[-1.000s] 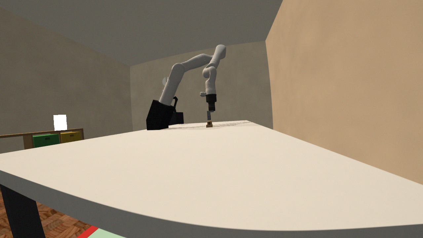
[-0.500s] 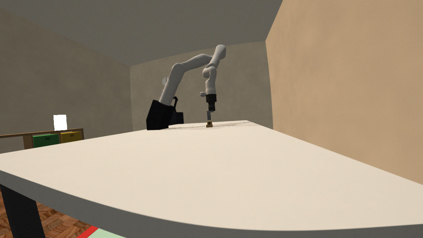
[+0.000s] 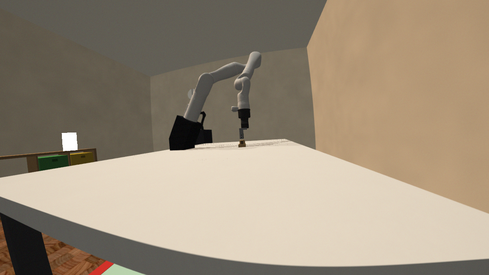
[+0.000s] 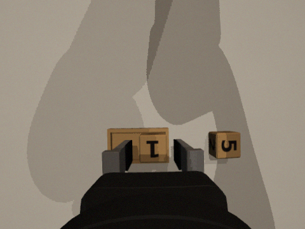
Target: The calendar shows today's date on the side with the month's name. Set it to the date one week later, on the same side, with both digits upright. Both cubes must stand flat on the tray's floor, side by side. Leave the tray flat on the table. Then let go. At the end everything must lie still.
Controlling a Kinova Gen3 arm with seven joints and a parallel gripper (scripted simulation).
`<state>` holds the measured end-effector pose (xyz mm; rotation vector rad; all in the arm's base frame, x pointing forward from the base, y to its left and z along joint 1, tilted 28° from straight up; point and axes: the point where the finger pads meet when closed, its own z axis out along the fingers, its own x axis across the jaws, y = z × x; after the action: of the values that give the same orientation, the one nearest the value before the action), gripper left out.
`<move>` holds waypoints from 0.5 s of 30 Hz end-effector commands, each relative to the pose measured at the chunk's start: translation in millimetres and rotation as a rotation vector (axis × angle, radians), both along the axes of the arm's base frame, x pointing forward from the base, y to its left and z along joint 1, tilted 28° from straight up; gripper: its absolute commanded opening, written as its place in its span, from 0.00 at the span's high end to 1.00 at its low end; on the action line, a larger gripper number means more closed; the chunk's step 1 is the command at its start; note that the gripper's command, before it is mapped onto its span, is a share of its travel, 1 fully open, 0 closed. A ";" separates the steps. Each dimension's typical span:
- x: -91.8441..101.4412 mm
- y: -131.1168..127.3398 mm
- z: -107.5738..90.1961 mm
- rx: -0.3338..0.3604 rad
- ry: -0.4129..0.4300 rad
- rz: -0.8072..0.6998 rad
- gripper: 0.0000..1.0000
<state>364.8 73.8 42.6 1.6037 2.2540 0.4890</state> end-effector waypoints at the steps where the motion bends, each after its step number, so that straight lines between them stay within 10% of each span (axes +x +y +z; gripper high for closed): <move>1: 0.1 0.1 0.3 0.001 -0.001 0.000 0.13; 15: 3.9 0.8 -7.2 0.001 -0.001 0.000 0.13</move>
<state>368.9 76.9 39.1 1.6013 2.2526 0.5015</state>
